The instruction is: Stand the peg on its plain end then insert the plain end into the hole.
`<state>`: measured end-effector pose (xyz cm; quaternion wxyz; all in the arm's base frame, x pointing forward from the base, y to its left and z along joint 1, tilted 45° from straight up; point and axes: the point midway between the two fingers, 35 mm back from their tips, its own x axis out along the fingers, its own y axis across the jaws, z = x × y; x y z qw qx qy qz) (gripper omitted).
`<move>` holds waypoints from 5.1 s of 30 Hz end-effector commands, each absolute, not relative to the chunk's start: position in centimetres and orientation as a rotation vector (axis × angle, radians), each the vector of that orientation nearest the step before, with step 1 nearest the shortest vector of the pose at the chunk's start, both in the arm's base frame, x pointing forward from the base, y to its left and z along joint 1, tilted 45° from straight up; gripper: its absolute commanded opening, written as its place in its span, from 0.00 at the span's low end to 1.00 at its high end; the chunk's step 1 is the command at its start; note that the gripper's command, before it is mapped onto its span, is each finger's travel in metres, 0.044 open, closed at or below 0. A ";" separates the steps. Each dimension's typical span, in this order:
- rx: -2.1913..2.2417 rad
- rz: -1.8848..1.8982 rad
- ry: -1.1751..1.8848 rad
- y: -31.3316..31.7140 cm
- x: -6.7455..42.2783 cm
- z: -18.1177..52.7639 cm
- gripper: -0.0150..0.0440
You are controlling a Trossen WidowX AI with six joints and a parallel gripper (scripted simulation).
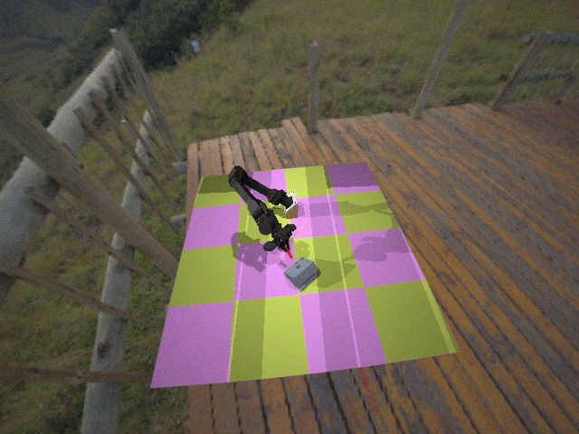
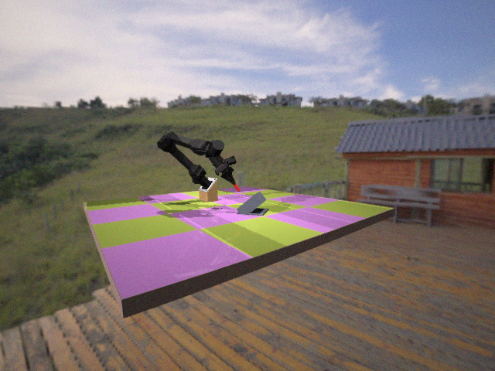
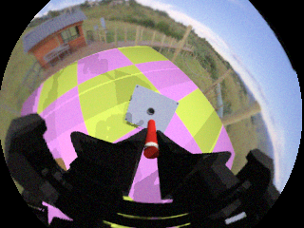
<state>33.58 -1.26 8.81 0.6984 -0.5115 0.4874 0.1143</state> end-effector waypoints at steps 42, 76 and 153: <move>-1.161 0.287 1.045 -2.4 36.3 4.7 0.25; -1.159 0.276 1.042 -2.4 36.2 4.5 0.25; -1.157 0.267 1.041 -3.4 38.1 1.7 0.25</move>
